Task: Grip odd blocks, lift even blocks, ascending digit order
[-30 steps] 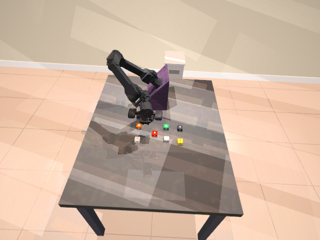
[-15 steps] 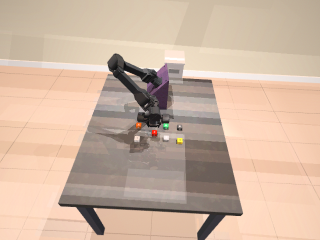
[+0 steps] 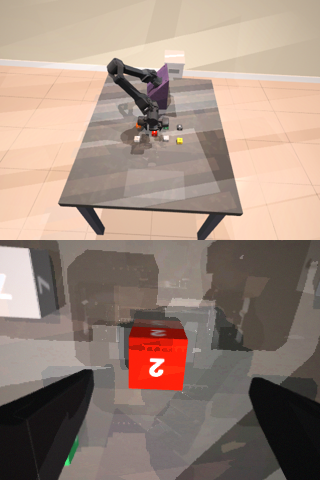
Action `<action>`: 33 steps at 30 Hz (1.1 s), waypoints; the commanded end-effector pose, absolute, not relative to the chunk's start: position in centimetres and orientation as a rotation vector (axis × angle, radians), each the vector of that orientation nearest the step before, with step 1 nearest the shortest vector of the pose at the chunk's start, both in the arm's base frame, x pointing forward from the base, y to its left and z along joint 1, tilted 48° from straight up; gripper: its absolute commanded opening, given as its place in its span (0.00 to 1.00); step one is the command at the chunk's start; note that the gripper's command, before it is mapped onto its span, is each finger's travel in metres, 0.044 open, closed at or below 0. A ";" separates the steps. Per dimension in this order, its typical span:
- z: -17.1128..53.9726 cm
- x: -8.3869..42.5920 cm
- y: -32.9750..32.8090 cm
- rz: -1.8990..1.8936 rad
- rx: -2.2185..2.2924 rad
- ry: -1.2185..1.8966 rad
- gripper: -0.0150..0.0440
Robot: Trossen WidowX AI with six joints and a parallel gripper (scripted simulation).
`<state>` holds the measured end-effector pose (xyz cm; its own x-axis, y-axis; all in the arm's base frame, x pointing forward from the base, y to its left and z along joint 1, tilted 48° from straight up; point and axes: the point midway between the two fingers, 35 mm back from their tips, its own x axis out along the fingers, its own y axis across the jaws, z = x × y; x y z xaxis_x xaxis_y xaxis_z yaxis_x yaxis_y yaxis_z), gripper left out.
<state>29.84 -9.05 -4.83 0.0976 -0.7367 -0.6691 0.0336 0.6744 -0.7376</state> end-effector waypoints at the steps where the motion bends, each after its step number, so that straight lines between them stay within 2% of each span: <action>1: -5.3 29.6 -9.6 -0.634 -0.653 1.375 0.93; 14: -6.5 29.7 -11.0 -0.635 -0.655 1.375 0.93; 25: -6.5 29.7 -11.0 -0.635 -0.655 1.375 0.46; 33: -6.5 29.7 -11.0 -0.635 -0.655 1.375 0.46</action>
<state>29.74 -10.94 -6.43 0.0909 -0.7404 -0.6660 0.0308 0.6705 -0.7413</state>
